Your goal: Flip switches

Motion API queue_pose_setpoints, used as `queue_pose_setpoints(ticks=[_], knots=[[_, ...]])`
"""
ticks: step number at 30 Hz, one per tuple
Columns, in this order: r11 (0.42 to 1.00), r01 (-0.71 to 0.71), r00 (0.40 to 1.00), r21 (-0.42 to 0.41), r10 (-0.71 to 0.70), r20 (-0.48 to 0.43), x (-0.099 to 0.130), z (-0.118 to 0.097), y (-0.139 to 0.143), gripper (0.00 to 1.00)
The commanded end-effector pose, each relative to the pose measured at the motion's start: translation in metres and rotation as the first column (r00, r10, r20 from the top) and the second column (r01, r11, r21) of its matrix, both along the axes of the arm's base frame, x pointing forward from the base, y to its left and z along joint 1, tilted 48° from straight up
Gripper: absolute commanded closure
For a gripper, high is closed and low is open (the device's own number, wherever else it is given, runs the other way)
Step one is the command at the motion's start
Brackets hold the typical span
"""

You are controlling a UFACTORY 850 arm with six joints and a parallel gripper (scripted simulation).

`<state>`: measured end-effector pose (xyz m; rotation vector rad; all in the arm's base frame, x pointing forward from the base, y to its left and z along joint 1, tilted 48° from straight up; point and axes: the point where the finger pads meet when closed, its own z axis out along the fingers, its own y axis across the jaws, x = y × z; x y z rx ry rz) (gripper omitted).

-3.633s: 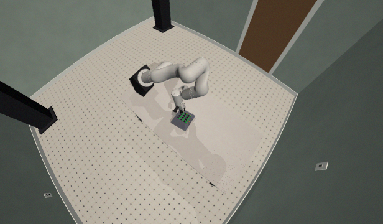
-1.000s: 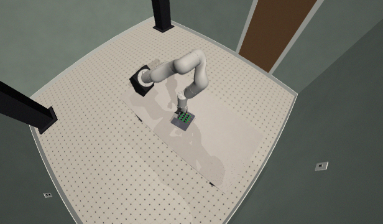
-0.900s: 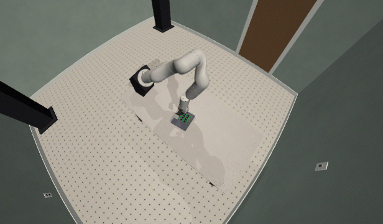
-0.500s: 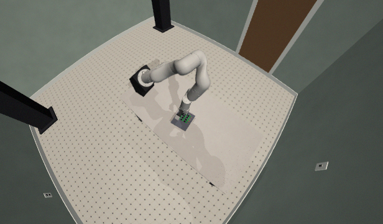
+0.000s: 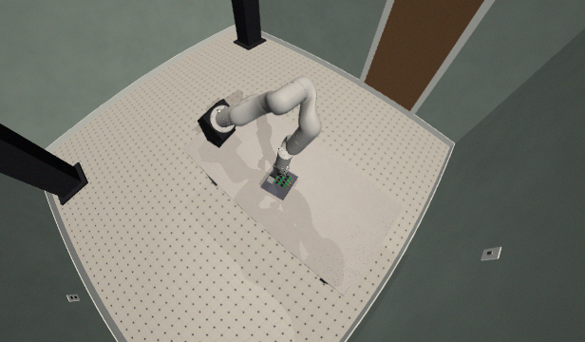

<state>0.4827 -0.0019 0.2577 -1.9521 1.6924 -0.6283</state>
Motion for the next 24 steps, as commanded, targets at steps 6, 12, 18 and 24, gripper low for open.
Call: queue_pose_setpoints(ticks=[6, 12, 18, 24], knots=[[1.0, -0.001, 1.0, 0.001, 0.001, 0.0, 0.0, 0.001, 0.0, 1.0], [1.0, -0.001, 1.0, 0.001, 0.001, 0.0, 0.001, 0.0, 0.0, 1.0], [1.0, -0.001, 1.0, 0.001, 0.001, 0.0, 0.005, -0.005, 0.0, 1.0], [1.0, -0.001, 1.0, 0.001, 0.001, 0.0, 0.013, -0.015, 0.001, 1.0]])
